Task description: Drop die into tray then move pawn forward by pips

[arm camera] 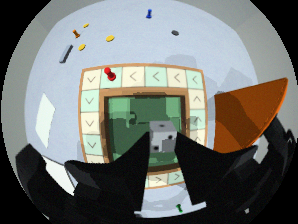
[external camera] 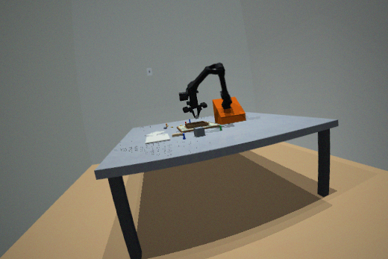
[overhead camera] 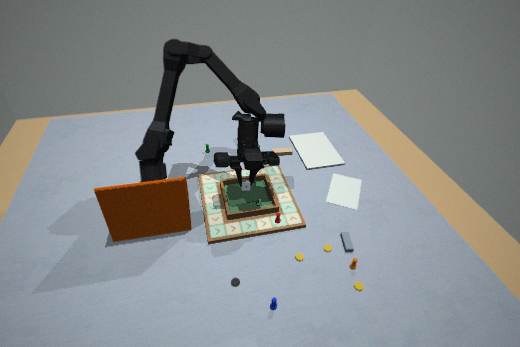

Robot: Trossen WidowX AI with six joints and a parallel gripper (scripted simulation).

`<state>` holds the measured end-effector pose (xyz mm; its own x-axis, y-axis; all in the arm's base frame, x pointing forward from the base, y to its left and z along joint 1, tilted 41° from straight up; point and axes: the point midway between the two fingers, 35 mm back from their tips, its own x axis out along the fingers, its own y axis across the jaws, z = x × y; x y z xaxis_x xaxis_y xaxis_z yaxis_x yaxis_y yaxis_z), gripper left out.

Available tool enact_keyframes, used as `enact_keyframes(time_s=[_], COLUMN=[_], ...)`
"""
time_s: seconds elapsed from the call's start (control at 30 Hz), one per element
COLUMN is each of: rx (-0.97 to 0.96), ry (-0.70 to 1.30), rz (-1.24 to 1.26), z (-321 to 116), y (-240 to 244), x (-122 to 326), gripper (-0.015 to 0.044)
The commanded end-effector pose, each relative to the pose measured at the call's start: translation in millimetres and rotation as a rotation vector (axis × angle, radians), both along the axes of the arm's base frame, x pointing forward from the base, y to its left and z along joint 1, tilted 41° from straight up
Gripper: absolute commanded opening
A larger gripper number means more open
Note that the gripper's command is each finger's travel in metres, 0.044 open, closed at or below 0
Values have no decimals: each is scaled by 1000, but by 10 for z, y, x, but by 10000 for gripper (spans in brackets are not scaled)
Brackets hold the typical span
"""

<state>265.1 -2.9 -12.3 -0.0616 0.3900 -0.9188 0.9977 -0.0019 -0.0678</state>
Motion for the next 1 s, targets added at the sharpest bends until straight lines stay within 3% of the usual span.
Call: enact_keyframes(time_s=[0.0, 0.43, 0.57, 0.73, 0.97], rx=[-146, -530, -534, -535, -535], ry=[7, -78, -80, -81, -81], rz=[3, -37, -38, -39, -39], z=[-15, -32, -4, 468, 471], y=[0, 13, 10, -42, -42], x=[-22, -28, -18, 91, 64], gripper=[0, 0, 0, 0, 0])
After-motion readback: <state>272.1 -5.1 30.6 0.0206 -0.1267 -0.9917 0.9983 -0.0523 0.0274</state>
